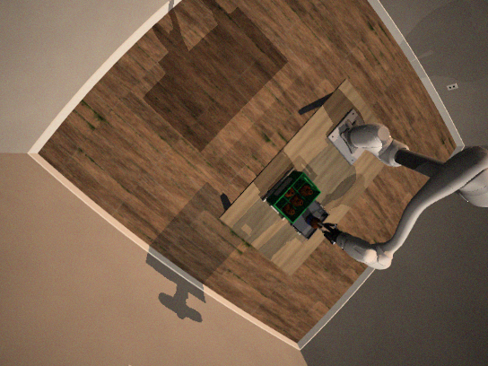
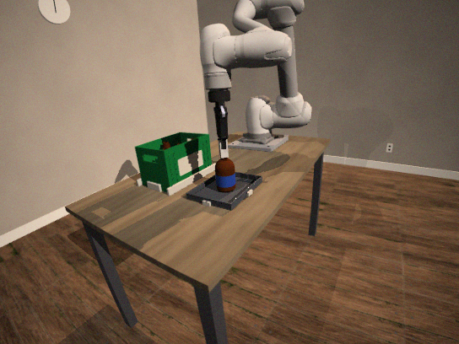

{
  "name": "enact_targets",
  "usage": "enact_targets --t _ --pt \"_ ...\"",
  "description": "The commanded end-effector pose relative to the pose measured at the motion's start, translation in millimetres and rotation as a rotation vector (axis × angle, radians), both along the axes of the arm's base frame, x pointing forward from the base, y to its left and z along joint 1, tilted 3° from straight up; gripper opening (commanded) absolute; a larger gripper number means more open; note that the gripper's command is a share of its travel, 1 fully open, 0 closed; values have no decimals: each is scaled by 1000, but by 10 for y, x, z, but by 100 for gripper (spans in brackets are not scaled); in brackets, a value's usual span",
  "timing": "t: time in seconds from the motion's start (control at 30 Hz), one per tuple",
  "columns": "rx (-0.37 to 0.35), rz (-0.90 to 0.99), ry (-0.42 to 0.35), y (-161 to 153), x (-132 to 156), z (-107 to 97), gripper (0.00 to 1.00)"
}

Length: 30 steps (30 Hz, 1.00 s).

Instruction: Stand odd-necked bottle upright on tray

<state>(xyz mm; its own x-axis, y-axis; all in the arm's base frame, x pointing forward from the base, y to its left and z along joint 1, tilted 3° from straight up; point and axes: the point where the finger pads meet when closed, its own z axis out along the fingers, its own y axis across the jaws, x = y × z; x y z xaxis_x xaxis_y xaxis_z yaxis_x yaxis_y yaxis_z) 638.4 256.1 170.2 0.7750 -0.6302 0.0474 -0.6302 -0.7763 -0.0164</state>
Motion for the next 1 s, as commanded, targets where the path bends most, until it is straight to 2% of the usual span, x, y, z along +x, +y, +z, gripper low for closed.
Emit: enact_targets --t 0.0,0.5,0.53,0.97 --pt "0 0 0 0 0 1 0" --pt "0 0 0 0 0 1 0" --pt "0 0 0 0 0 1 100" --pt "0 0 0 0 0 1 100"
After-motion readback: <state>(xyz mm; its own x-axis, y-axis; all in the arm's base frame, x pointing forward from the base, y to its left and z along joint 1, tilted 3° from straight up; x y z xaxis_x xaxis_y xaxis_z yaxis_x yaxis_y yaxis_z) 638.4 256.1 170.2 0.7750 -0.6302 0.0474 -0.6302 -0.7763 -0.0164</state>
